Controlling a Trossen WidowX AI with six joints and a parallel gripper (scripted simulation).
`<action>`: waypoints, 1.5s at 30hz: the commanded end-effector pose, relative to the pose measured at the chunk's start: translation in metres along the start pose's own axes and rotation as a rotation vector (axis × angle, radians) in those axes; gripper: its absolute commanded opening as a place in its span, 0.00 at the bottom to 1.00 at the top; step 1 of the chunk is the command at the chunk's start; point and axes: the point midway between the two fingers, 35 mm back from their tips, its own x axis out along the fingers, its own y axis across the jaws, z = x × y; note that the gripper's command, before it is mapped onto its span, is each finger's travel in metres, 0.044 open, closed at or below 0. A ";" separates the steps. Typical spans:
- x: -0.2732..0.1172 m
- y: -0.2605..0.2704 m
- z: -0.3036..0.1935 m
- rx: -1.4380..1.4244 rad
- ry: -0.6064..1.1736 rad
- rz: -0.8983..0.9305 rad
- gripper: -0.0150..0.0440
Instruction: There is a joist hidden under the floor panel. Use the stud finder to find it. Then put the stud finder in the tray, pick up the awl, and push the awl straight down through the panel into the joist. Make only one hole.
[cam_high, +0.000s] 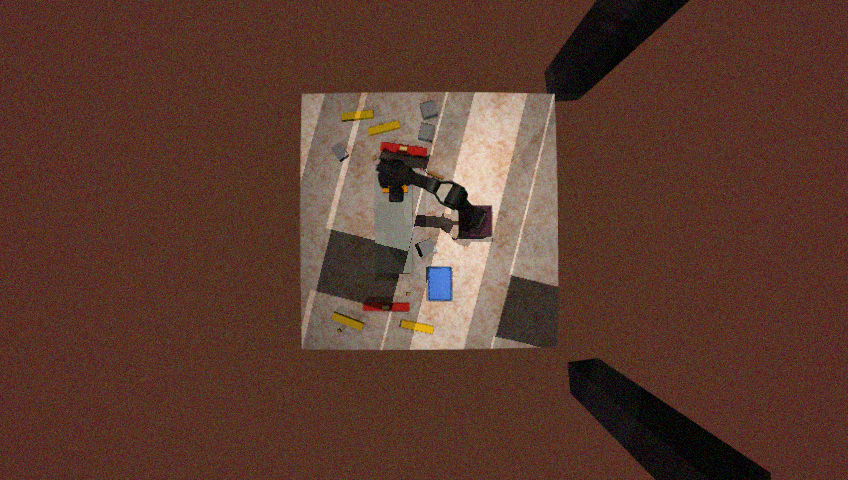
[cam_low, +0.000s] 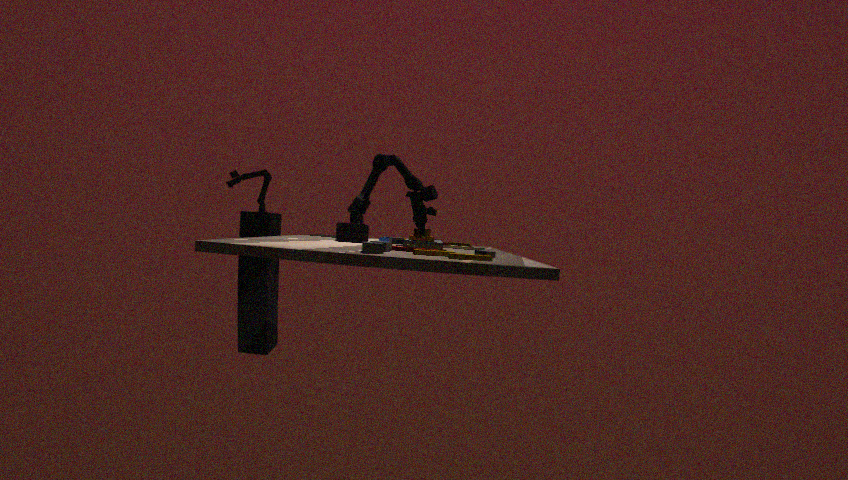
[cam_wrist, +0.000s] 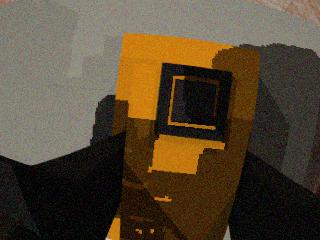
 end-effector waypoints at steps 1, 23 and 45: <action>0.001 -0.007 0.000 -0.004 0.002 0.000 0.25; 0.000 -0.033 0.000 0.000 0.000 -0.003 0.25; -0.088 -0.036 0.024 -0.004 0.002 -0.003 0.25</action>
